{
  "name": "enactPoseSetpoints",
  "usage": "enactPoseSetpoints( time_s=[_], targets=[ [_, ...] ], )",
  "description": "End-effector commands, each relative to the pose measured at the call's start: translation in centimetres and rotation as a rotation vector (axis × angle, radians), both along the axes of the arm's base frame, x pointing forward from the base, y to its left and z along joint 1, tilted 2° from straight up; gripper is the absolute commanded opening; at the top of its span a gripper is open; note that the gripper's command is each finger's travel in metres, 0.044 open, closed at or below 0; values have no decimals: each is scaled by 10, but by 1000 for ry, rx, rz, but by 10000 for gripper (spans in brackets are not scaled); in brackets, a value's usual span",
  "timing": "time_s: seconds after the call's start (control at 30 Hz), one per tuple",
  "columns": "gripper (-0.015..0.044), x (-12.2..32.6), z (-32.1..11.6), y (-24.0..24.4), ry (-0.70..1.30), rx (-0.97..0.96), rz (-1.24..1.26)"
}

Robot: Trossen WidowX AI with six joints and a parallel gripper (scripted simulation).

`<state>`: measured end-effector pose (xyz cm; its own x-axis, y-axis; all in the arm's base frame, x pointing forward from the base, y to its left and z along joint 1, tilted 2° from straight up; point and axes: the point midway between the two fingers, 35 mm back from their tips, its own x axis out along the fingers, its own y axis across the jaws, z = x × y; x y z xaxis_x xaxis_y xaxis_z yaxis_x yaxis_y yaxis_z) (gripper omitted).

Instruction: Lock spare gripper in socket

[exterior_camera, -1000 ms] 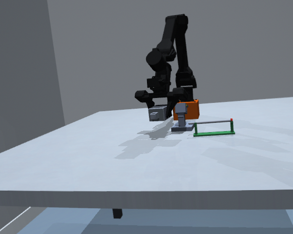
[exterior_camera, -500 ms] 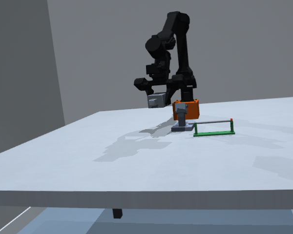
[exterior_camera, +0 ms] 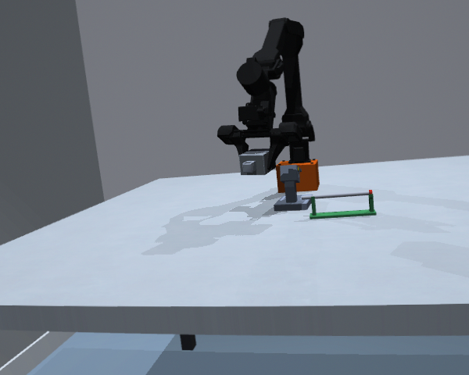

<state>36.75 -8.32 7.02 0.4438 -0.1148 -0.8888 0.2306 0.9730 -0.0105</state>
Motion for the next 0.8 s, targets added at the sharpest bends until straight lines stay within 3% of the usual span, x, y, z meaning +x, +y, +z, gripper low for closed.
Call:
enactPoseSetpoints(
  time_s=[0.0,0.77],
  targets=[
    [0,-2,1,5,29,-34,31],
    [0,-47,3,42,370,-320,324]
  ],
)
